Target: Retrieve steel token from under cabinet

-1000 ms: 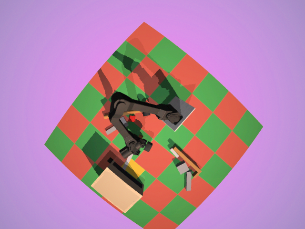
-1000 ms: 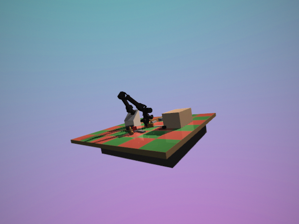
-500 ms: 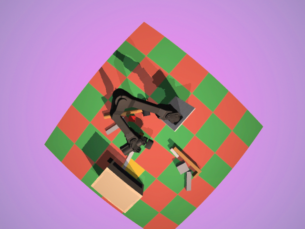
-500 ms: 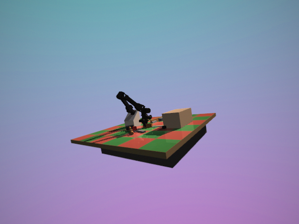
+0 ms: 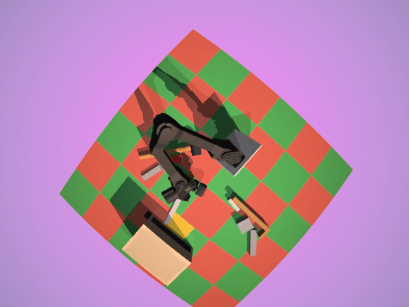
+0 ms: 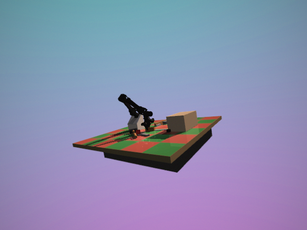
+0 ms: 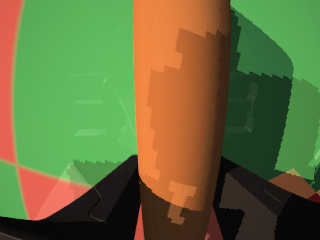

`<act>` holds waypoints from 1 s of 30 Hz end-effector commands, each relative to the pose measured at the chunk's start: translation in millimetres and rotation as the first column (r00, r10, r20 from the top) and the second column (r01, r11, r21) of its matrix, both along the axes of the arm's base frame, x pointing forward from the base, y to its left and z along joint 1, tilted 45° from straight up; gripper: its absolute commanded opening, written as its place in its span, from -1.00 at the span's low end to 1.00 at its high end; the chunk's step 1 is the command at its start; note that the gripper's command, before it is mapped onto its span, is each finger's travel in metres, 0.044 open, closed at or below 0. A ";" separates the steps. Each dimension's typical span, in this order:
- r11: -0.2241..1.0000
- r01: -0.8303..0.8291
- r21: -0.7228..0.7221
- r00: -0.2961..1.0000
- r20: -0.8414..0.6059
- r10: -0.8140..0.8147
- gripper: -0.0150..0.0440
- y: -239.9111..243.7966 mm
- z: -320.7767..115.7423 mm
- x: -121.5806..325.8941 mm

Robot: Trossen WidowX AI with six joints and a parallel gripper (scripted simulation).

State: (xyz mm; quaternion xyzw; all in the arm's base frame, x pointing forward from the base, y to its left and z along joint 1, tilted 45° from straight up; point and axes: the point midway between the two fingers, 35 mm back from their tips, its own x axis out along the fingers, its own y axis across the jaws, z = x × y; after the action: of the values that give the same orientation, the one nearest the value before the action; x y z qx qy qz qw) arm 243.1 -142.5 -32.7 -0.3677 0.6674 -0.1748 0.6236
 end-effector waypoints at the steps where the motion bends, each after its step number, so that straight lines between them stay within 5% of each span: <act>1: 1.000 0.000 0.002 1.000 -0.008 0.000 -0.49 -1.4 -0.1 -5.6; 9: 1.000 0.000 0.001 1.000 -0.004 0.000 -0.49 -0.8 2.3 -3.1; 17: 1.000 0.005 0.001 1.000 -0.004 -0.005 0.19 -1.5 1.3 -3.0; 30: 1.000 0.004 0.003 1.000 -0.005 -0.004 0.42 -0.5 2.4 -3.6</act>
State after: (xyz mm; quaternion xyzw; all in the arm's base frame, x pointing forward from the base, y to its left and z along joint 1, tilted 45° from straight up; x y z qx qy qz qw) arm 239.5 -143.7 -31.0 -0.3664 0.6704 -0.1746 0.6212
